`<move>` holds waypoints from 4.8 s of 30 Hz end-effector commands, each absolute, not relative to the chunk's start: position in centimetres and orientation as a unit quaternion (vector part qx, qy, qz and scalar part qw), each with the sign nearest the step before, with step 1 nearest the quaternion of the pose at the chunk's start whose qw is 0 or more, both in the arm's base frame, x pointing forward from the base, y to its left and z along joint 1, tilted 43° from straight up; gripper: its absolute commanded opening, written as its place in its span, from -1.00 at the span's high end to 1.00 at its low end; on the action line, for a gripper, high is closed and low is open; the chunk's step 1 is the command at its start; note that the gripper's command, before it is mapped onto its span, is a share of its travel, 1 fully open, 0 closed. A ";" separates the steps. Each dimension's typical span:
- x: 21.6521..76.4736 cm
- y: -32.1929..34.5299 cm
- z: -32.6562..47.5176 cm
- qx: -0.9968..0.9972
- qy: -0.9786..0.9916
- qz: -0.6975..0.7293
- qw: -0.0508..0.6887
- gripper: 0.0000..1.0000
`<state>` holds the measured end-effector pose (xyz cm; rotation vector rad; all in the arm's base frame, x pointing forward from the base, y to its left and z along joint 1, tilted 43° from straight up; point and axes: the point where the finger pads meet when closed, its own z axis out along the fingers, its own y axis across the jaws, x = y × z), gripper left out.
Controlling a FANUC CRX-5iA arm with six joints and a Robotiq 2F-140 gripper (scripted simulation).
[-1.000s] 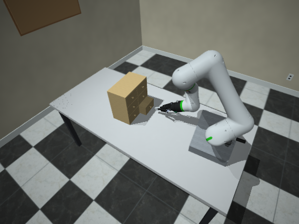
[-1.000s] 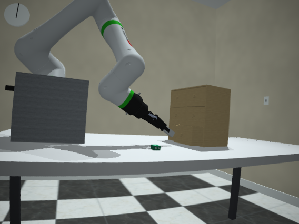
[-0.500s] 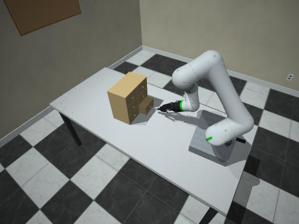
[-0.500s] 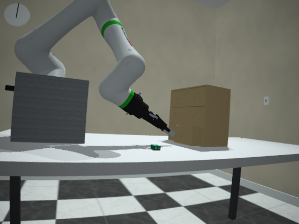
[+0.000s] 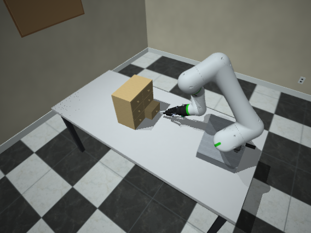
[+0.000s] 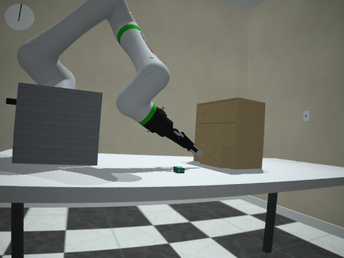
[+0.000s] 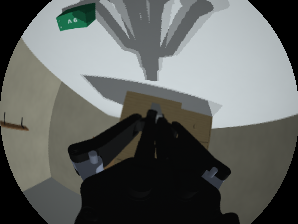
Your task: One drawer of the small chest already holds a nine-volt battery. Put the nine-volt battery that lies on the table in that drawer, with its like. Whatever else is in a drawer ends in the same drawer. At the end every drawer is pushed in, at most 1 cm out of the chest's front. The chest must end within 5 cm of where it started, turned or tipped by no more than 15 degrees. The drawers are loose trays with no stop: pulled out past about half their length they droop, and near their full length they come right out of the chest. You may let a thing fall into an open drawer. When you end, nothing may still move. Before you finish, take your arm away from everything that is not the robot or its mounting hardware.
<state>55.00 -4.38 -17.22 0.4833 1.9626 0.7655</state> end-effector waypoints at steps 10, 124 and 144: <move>56.3 -4.5 -17.2 0.197 0.801 0.312 0.471 1.00; 64.5 -4.7 -17.2 0.197 0.801 0.312 0.471 1.00; 62.5 -4.7 -17.2 0.197 0.801 0.312 0.471 1.00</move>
